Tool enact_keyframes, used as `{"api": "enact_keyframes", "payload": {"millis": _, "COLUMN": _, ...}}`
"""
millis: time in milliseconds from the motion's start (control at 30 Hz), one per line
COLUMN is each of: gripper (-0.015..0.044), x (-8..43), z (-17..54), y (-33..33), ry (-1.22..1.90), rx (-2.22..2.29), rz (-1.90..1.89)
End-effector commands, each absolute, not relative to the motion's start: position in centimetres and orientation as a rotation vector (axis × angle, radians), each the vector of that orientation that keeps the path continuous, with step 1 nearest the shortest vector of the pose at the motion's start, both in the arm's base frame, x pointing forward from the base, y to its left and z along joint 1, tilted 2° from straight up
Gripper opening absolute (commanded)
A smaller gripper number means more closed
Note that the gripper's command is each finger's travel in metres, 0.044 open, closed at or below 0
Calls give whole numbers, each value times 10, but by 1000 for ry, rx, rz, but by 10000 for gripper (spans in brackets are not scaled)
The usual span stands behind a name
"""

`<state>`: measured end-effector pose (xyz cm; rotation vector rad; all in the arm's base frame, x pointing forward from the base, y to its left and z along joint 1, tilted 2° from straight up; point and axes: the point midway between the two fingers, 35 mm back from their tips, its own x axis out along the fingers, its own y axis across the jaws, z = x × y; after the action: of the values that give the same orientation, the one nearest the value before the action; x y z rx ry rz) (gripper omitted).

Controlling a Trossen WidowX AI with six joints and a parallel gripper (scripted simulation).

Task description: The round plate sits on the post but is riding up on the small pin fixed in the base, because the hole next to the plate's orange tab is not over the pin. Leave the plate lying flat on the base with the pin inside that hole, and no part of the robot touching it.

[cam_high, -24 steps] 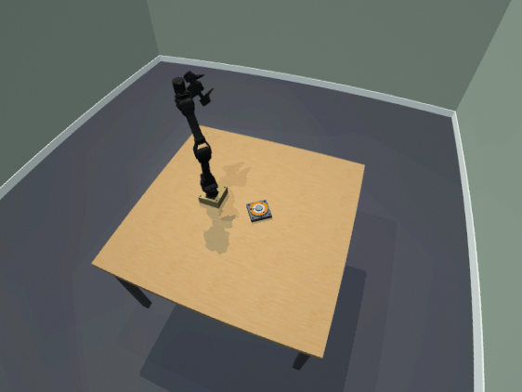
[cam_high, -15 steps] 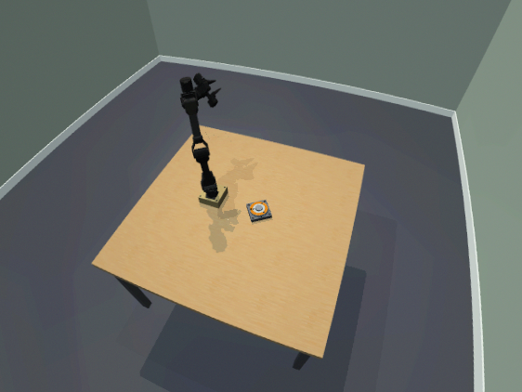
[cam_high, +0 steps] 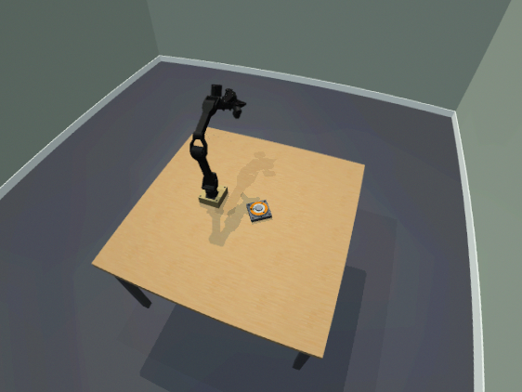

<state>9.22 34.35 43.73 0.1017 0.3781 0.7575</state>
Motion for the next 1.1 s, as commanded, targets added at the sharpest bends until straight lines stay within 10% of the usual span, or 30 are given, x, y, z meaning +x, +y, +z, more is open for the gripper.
{"api": "enact_keyframes", "payload": {"millis": 0, "gripper": 0, "x": 136, "z": 396, "y": 341, "ry": 435, "rx": -25, "rz": 661}}
{"api": "enact_keyframes", "payload": {"millis": 500, "gripper": 0, "x": 277, "z": 234, "y": 229, "ry": 854, "rx": -299, "rz": 298}}
{"api": "enact_keyframes", "payload": {"millis": 1067, "gripper": 0, "x": 278, "z": 95, "y": 45, "ry": 1438, "rx": -113, "rz": 12}}
